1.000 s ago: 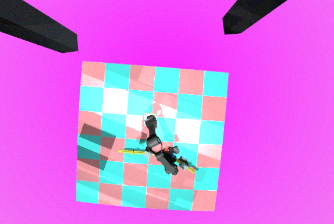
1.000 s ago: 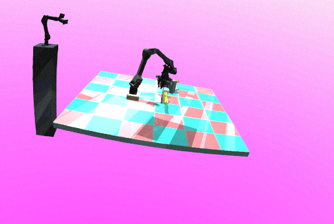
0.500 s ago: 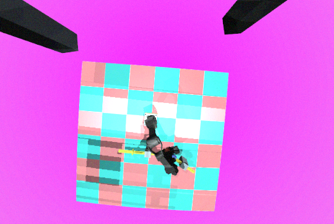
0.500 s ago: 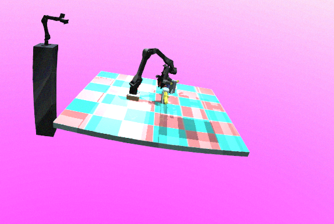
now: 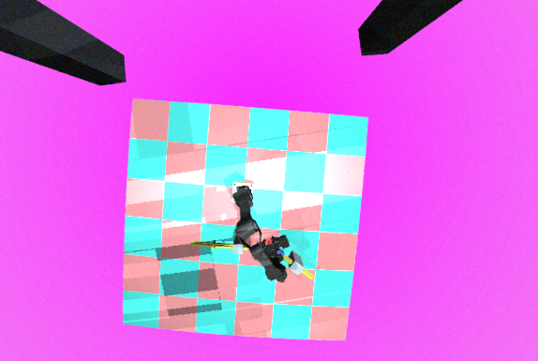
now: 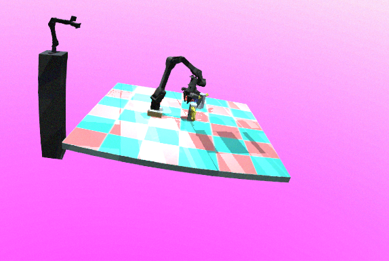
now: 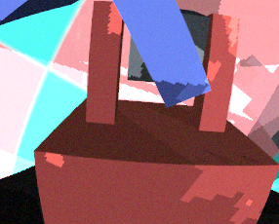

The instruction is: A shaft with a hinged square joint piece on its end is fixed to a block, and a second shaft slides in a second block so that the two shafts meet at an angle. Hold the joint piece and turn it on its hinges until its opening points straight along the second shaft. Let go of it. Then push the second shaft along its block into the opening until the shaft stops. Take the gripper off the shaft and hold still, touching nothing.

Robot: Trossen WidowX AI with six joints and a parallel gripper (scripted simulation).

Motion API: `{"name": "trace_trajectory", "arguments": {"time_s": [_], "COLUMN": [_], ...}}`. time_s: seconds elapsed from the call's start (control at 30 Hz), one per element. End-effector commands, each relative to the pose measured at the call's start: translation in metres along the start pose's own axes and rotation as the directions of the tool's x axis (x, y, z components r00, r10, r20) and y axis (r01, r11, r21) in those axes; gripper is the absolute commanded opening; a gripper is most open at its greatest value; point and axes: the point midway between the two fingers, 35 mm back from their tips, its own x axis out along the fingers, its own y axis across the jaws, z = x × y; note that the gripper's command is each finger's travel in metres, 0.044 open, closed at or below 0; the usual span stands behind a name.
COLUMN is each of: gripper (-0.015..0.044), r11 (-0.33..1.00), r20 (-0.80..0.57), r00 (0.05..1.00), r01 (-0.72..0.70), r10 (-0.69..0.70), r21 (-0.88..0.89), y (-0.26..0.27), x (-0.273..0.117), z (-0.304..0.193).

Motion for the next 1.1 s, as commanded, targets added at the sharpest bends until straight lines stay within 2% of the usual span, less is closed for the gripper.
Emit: {"name": "trace_trajectory", "arguments": {"time_s": [0.0, 0.53, 1.07], "gripper": [0.0, 0.0, 0.0], "r11": [1.0, 0.972, 0.868], "r20": [0.0, 0.054, 0.12], "r00": [1.0, 0.998, 0.992], "r01": [0.0, 0.048, 0.101], "r10": [0.0, -0.037, -0.049], "r21": [0.0, -0.232, -0.487], "y": [0.0, -0.012, -0.024], "x": [0.0, 0.002, 0.003], "z": [0.0, 0.002, 0.007]}}
